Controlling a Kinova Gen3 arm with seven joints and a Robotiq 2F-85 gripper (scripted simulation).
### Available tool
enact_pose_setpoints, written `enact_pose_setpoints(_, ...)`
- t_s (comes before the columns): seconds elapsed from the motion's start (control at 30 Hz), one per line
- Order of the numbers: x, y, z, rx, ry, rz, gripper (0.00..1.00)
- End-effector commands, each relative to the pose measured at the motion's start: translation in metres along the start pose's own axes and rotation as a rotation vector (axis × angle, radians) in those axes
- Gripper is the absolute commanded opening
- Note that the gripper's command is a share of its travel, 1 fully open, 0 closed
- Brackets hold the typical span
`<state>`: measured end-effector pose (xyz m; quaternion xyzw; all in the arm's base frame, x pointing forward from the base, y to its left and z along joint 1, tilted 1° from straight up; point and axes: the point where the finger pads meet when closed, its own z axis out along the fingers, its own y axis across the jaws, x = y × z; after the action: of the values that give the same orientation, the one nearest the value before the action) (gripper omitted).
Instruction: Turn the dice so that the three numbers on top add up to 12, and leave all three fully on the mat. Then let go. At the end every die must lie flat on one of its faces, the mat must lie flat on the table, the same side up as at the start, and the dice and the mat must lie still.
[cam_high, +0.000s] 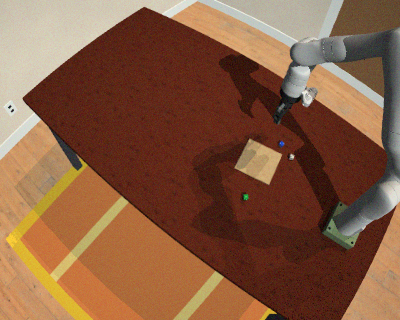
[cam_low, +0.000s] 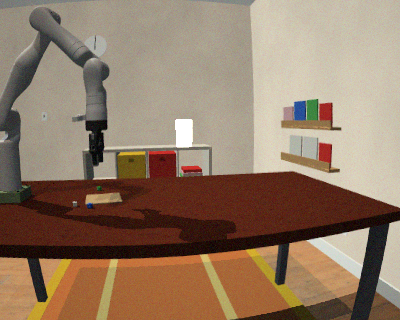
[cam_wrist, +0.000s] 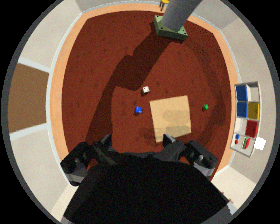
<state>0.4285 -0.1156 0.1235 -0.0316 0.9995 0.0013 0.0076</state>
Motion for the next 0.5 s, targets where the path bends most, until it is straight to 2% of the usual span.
enact_pose_setpoints(0.0,-0.001,0.0,-0.001,0.001,-0.002,0.0,1.0)
enact_pose_setpoints(0.3,-0.001,0.0,0.0,0.001,-0.002,0.0,1.0)
enact_pose_setpoints(0.47,-0.001,0.0,0.011,0.001,-0.002,0.001,1.0)
